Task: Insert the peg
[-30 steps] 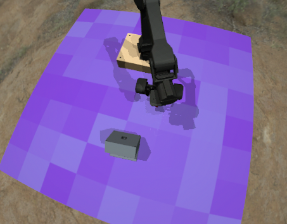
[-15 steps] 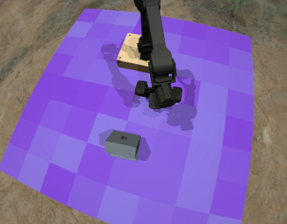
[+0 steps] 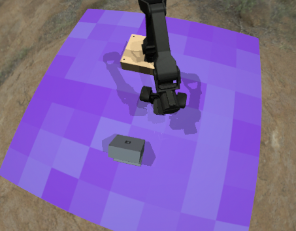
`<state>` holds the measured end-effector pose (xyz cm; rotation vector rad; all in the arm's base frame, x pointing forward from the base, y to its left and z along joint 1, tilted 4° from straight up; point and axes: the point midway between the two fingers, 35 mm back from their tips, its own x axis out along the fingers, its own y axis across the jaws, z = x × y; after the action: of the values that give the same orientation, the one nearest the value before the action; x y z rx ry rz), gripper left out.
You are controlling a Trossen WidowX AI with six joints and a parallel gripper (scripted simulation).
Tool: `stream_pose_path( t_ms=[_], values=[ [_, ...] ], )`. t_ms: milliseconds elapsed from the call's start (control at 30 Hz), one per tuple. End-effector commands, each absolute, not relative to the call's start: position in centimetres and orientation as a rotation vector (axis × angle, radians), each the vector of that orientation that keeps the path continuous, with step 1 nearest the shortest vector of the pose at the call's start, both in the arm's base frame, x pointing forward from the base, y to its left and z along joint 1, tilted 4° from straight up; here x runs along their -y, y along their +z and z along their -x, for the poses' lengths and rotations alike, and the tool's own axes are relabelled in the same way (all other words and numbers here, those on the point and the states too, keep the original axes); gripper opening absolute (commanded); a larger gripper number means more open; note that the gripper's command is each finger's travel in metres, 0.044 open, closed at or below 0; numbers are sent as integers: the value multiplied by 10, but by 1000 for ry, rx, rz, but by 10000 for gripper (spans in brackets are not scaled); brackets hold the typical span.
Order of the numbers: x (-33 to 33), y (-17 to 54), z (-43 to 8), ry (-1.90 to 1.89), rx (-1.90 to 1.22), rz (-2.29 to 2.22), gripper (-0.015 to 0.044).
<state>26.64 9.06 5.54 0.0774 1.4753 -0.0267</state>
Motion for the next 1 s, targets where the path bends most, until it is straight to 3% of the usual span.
stream_pose_path(
  t_ms=[0, 500, 967],
  values=[
    [-91, 46, -265, -28, -1483, -84, 440],
    [-90, 28, -265, -28, -1484, -83, 440],
    [-90, 31, -266, -28, -1478, -77, 72]
  ],
)
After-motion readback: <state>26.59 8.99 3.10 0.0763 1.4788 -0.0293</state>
